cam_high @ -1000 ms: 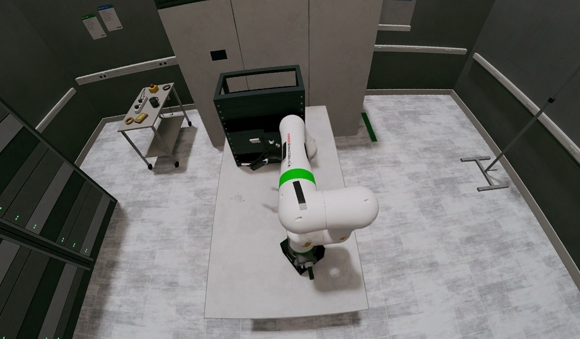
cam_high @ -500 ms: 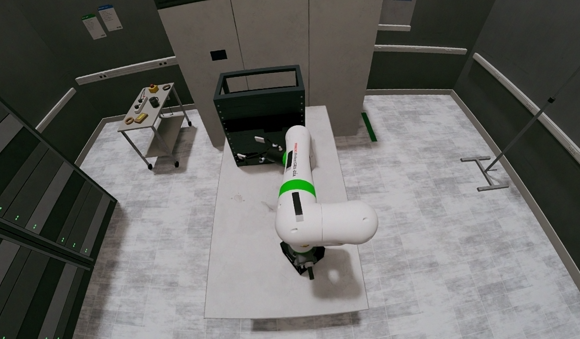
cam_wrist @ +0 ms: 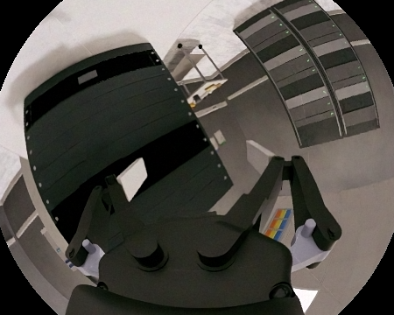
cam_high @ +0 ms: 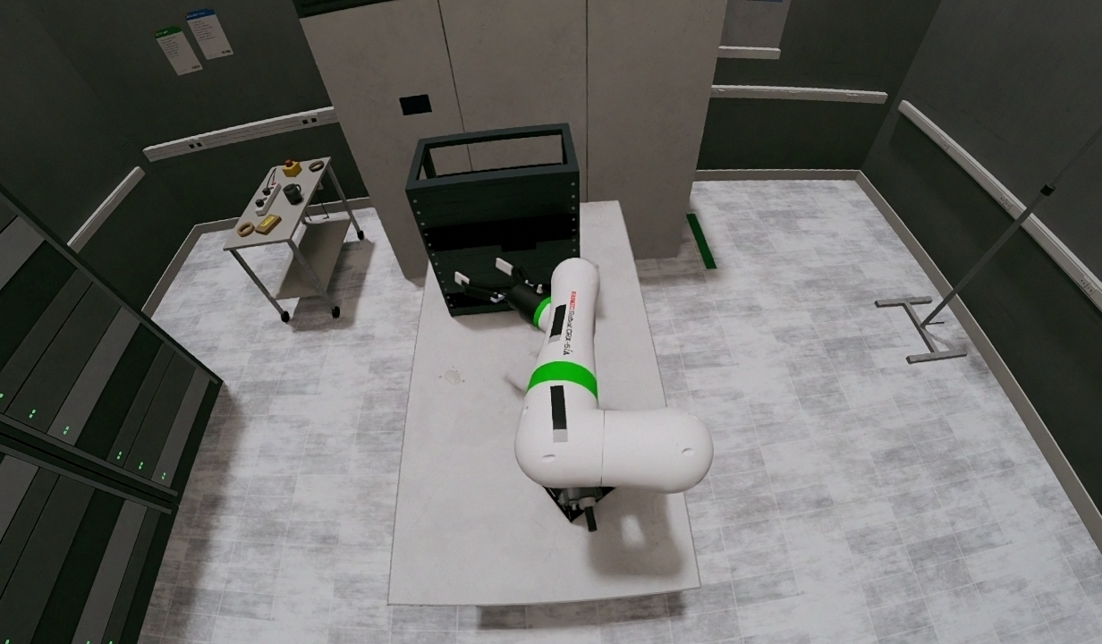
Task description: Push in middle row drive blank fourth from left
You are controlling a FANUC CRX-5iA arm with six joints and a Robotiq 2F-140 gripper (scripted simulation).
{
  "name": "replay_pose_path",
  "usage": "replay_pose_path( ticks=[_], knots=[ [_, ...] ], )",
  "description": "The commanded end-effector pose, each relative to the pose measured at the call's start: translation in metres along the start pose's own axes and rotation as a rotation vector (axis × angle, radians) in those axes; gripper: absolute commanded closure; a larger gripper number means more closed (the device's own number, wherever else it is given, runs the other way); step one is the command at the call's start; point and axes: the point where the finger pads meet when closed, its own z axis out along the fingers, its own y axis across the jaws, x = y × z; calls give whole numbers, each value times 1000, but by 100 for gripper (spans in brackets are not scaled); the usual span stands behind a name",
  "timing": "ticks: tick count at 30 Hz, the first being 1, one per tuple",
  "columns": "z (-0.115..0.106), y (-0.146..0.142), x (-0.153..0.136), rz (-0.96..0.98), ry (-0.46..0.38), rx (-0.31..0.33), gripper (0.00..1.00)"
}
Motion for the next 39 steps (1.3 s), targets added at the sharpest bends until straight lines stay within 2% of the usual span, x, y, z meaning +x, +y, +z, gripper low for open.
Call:
replay_pose_path(
  ticks=[1,17,19,34,39],
  knots=[
    [-3,-8,-8,113,-55,53,0],
    [-27,-51,-25,520,-271,195,0],
    [-27,-51,-25,520,-271,195,0],
    [-56,-89,-27,841,-463,280,0],
    [-62,-96,-27,892,-496,291,0]
  ],
)
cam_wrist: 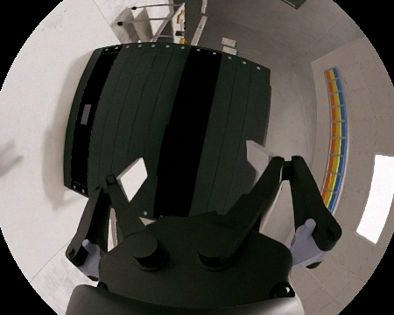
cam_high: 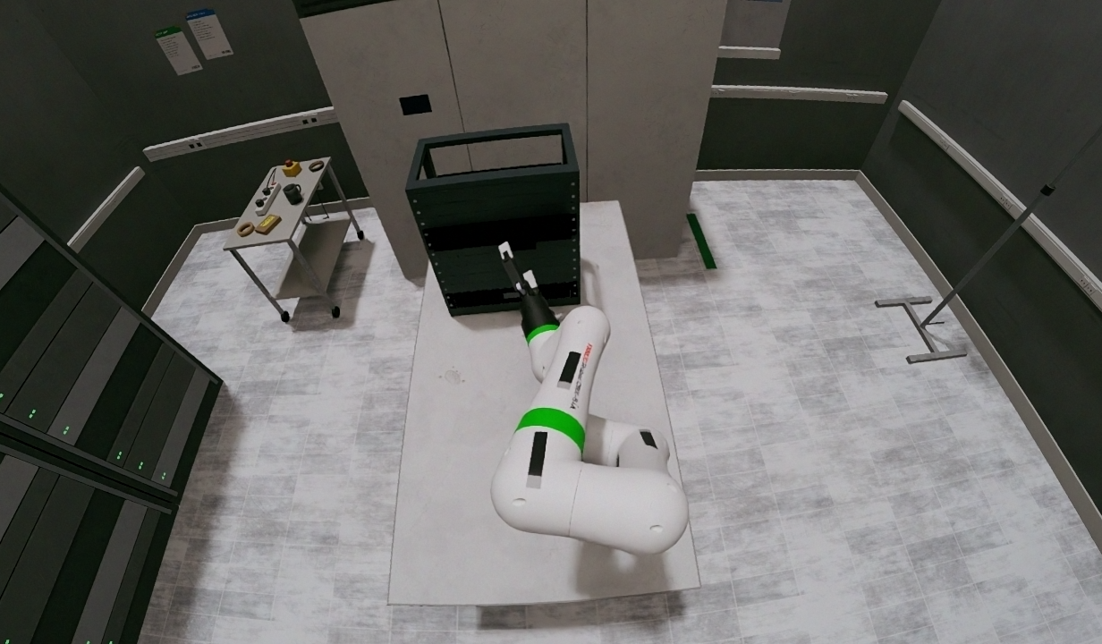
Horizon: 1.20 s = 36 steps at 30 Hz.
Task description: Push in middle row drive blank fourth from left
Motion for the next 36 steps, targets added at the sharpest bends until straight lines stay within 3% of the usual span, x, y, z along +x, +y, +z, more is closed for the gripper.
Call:
replay_pose_path(
  ticks=[1,12,36],
  knots=[
    [-3,-6,-9,72,-42,17,0],
    [-12,-22,-27,226,-130,43,0],
    [-21,-38,-42,365,-210,60,0]
  ],
)
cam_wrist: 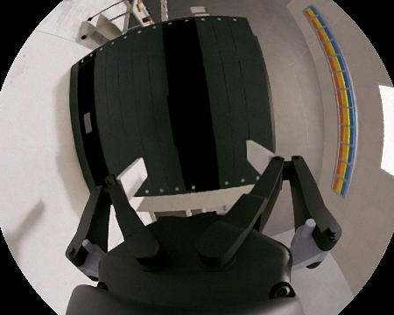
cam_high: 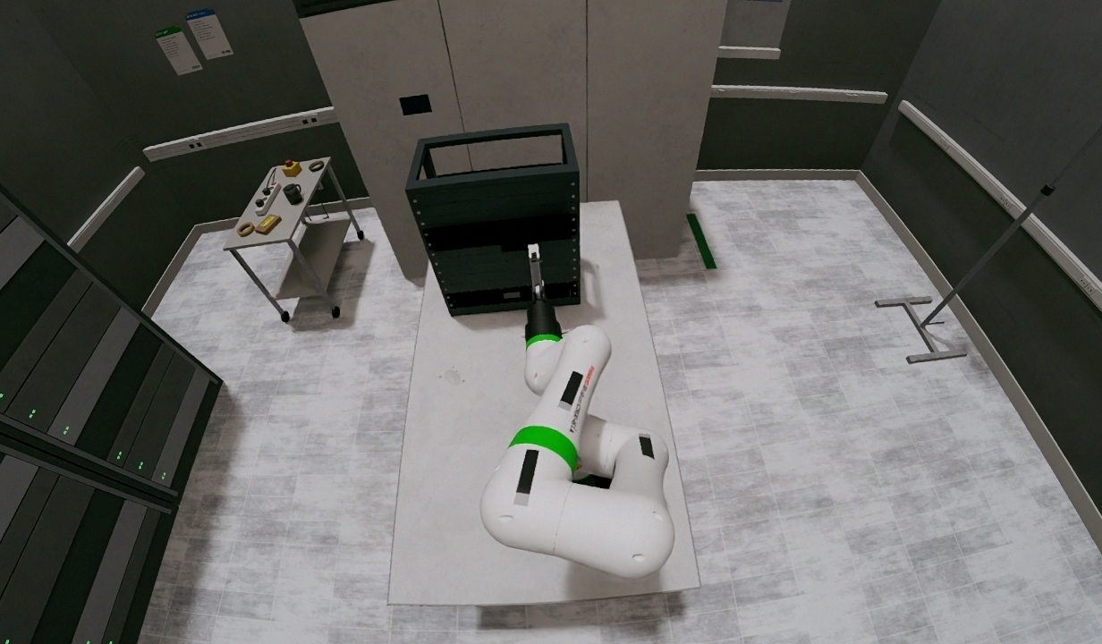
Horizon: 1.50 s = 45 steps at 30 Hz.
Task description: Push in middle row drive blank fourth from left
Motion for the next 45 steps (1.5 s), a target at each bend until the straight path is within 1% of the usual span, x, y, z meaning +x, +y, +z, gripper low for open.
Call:
replay_pose_path(
  ticks=[1,45],
  knots=[
    [0,0,-2,15,-9,1,0],
    [-1,-2,-5,32,-18,2,0]
  ],
)
